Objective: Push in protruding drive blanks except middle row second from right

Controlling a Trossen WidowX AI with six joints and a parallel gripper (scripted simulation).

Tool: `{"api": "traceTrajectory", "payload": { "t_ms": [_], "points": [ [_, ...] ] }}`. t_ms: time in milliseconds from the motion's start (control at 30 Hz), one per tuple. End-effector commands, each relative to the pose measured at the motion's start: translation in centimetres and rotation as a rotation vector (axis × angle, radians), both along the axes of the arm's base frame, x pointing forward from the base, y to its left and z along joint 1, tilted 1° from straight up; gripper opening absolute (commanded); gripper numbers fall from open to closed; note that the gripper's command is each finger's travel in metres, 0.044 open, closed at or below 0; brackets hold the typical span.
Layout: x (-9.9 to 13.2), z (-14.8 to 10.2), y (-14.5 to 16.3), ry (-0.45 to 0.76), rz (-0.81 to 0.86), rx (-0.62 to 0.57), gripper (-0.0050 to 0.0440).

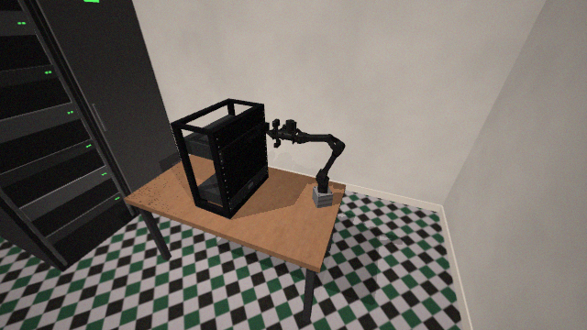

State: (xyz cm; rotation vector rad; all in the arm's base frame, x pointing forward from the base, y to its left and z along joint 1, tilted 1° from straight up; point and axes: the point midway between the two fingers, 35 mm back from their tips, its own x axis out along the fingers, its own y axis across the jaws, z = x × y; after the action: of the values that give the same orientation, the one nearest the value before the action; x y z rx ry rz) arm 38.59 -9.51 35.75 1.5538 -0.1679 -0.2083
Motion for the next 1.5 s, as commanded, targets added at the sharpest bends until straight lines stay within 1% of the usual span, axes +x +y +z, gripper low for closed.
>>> {"api": "traceTrajectory", "payload": {
  "t_ms": [0,633,933,1467],
  "points": [
    [-0.21,1.16,0.01,-0.03,-0.001,-0.003,0.0],
    [-0.2,1.16,0.01,-0.03,-0.001,-0.003,0.0],
    [0.74,1.42,-0.24,-0.03,-0.001,-0.003,0.0],
    [0.76,1.42,-0.24,-0.03,-0.001,-0.003,0.0]
  ]
}}
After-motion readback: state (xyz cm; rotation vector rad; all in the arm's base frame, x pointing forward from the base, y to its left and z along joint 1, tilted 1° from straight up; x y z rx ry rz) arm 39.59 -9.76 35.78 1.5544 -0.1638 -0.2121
